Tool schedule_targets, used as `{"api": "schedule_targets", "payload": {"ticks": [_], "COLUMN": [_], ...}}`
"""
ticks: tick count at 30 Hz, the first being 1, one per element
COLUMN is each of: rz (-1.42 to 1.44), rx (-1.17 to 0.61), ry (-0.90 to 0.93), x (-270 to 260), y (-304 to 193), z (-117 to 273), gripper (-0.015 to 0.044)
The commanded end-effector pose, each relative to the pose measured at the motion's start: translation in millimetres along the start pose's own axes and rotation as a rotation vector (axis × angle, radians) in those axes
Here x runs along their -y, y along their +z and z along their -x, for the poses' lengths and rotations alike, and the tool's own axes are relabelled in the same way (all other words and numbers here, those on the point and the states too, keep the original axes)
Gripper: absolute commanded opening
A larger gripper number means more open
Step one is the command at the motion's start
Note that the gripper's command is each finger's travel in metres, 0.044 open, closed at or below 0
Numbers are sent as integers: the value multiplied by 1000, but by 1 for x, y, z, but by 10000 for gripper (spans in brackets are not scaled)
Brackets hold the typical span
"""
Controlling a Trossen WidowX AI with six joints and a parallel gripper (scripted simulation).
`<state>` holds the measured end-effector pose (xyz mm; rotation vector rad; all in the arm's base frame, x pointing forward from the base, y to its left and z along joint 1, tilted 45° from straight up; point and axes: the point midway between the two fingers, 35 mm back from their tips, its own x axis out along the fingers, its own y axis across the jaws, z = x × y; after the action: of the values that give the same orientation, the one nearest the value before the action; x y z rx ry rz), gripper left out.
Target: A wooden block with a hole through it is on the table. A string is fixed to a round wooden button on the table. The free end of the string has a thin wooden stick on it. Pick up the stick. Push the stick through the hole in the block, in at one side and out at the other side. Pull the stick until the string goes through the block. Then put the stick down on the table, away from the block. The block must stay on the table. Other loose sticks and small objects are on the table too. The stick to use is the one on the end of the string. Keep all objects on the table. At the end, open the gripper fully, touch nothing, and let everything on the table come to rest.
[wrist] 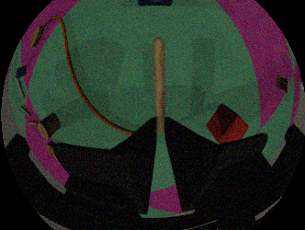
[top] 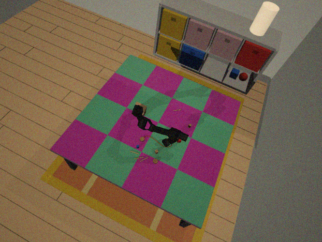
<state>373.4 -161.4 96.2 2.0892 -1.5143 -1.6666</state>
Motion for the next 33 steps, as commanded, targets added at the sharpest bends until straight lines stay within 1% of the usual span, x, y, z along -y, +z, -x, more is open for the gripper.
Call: {"api": "schedule_targets", "payload": {"ticks": [1, 33], "rz": [-4, -3], "rx": [-8, -10], "ry": [-1, 0], "x": [1, -1], "y": [4, 45], "z": [3, 2], "gripper": [0, 0]}}
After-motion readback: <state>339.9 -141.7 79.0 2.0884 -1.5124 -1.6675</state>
